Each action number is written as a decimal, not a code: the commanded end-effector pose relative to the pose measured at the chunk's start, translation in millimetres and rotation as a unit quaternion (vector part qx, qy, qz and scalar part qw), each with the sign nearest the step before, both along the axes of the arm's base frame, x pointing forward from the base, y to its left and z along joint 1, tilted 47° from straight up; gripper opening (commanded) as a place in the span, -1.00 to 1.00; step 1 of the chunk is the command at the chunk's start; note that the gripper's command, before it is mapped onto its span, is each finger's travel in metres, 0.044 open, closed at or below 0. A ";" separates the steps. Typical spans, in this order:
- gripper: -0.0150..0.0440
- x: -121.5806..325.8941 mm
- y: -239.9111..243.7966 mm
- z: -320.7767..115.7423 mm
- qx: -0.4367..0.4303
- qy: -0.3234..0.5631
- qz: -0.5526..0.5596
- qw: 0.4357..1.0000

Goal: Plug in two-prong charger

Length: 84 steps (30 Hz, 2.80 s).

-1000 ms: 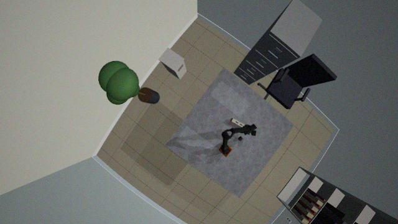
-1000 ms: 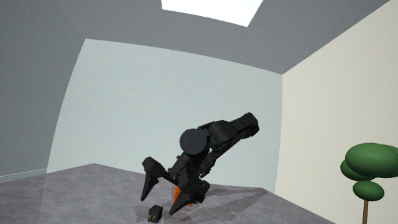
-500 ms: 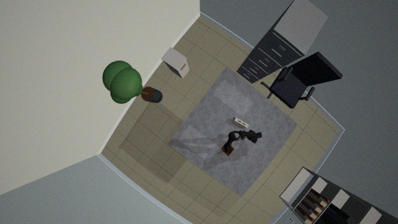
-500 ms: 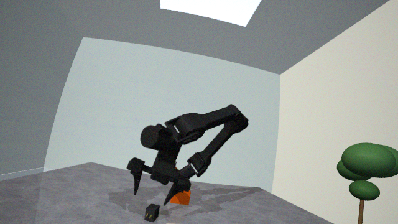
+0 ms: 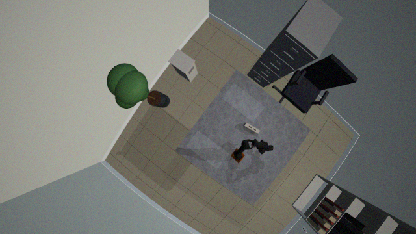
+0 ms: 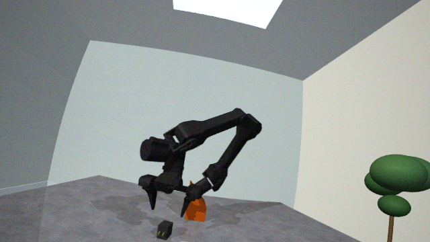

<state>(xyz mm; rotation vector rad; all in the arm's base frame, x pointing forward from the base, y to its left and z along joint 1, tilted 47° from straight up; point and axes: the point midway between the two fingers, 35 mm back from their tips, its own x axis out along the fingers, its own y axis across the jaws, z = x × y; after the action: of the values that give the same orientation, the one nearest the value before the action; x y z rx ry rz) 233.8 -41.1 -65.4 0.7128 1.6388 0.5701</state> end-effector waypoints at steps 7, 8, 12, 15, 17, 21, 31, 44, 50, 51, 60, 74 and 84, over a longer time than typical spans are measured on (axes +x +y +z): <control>1.00 -2.0 9.2 -6.2 0.006 0.007 -0.005 1.000; 1.00 -2.0 10.8 -7.7 0.006 0.007 -0.005 1.000; 1.00 -2.1 13.3 -10.1 0.006 0.007 -0.005 1.000; 1.00 -2.0 15.0 -11.8 0.006 0.007 -0.005 1.000; 1.00 -1.9 17.0 -13.9 0.006 0.007 -0.005 1.000; 1.00 -1.9 21.7 -18.5 0.006 0.007 -0.005 1.000; 1.00 -2.5 33.7 -29.6 0.006 0.007 -0.005 1.000; 1.00 -4.7 49.1 -42.9 0.007 0.007 -0.005 1.000; 0.82 -2.8 47.2 -41.8 0.004 0.001 -0.002 1.000; 0.73 -2.8 47.2 -41.8 0.004 0.001 -0.002 1.000; -0.07 -2.8 47.2 -41.8 0.004 0.001 -0.002 1.000; -0.49 -1.7 28.6 -25.6 0.004 0.004 -0.004 1.000; -0.49 -5.1 6.4 -3.4 0.005 0.006 -0.004 1.000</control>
<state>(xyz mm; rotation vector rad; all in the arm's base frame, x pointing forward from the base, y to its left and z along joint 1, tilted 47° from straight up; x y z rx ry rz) 229.0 -33.2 -72.2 0.7446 1.6423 0.5624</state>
